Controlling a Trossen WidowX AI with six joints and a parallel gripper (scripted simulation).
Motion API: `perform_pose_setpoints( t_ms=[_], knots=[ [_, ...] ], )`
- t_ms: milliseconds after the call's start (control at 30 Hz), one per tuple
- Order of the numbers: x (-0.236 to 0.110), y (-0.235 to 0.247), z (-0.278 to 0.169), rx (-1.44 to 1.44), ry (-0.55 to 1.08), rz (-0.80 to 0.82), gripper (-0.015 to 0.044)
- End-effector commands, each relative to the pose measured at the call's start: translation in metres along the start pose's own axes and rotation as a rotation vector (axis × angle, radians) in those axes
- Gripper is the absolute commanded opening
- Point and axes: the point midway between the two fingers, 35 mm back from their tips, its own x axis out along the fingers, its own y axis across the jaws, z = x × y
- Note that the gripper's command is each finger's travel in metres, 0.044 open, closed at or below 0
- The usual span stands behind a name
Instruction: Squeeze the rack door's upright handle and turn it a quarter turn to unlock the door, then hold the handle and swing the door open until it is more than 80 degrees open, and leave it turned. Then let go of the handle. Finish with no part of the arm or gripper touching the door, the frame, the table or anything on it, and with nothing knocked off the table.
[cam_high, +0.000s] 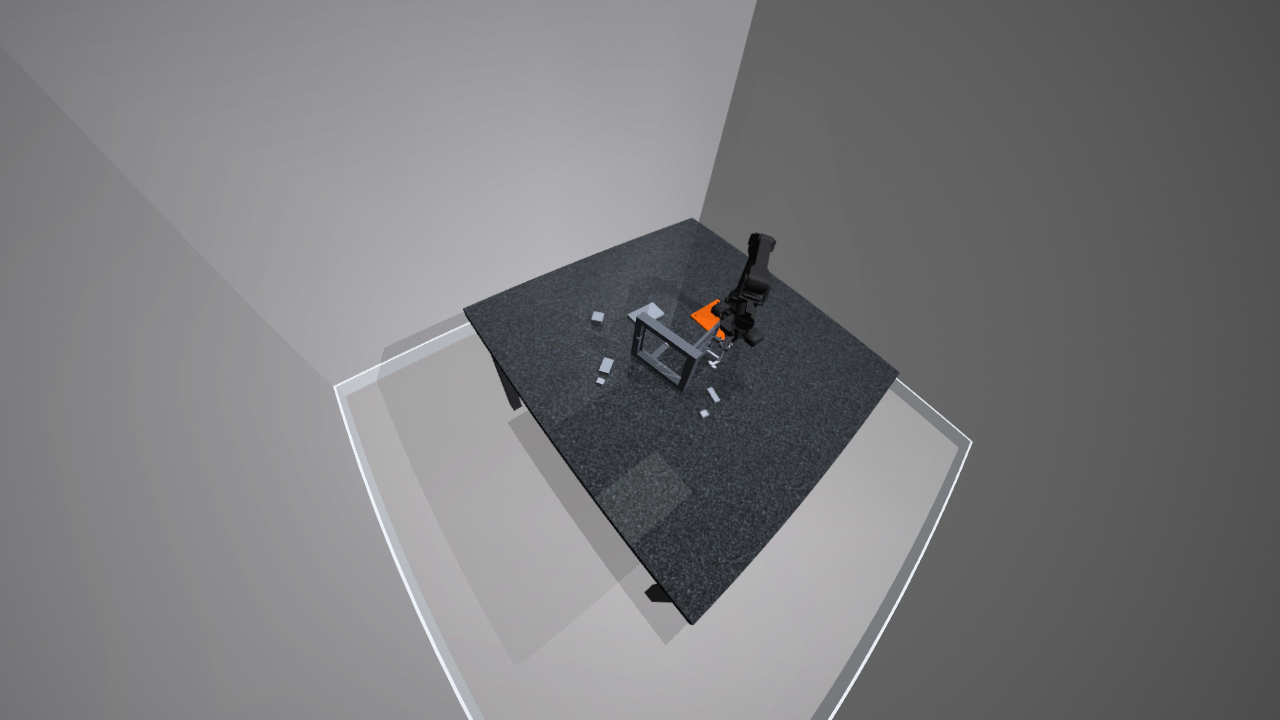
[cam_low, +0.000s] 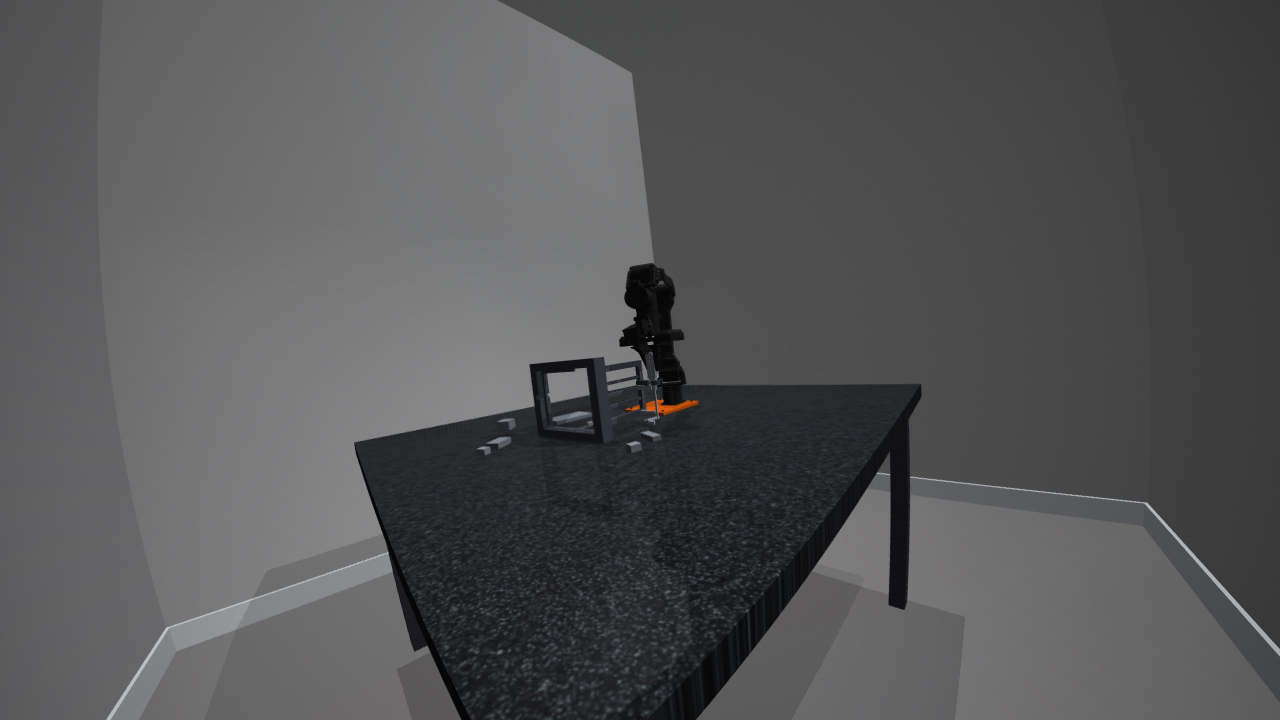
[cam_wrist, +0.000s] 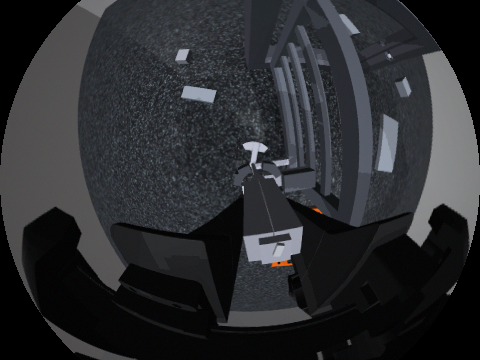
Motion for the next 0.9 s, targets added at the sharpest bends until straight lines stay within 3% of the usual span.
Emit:
perform_pose_setpoints(
  t_ms=[0,167,500,867],
  knots=[
    [0.000,0.001,0.000,0.013,0.006,-0.002,0.0021],
    [0.000,0.001,0.000,0.013,0.006,-0.002,0.0021],
    [0.000,0.001,0.000,0.013,0.006,-0.002,0.0283],
    [-0.012,0.002,0.001,0.013,-0.011,0.008,0.0293]
  ],
)
